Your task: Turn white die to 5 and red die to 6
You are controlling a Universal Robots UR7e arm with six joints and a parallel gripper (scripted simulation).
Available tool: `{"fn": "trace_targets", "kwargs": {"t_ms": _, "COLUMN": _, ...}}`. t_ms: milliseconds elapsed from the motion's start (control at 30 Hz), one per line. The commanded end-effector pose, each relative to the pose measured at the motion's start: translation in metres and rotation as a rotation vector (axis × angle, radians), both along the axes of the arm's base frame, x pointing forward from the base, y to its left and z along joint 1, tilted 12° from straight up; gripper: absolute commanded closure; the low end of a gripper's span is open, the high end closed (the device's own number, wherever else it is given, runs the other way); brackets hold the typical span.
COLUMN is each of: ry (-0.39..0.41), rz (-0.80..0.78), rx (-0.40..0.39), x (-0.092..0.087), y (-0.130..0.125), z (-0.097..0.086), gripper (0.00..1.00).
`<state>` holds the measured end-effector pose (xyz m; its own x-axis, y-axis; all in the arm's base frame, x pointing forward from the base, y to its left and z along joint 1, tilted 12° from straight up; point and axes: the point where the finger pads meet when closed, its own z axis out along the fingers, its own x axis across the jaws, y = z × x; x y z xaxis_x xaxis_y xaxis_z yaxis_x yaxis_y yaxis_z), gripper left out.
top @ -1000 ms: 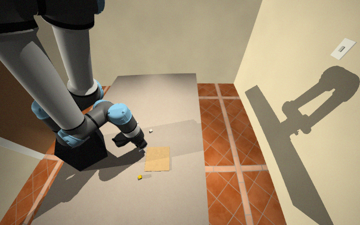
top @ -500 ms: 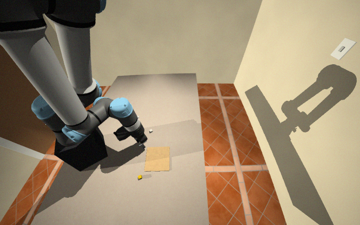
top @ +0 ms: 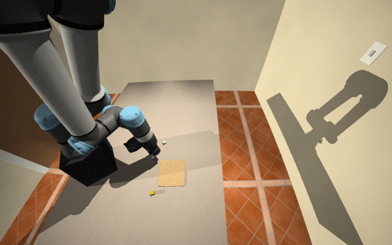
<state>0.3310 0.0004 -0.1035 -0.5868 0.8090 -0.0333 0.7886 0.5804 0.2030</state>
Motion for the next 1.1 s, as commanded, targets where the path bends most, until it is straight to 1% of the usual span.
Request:
{"fn": "trace_targets", "kwargs": {"t_ms": 0, "ry": -0.001, "rz": 0.0, "rx": 0.0, "x": 0.0002, "y": -0.0001, "z": 0.0002, "gripper": 0.0}}
{"fn": "trace_targets", "kwargs": {"t_ms": 1067, "ry": -0.001, "rz": 0.0, "rx": 0.0, "x": 0.0019, "y": 0.0031, "z": 0.0009, "gripper": 0.0}}
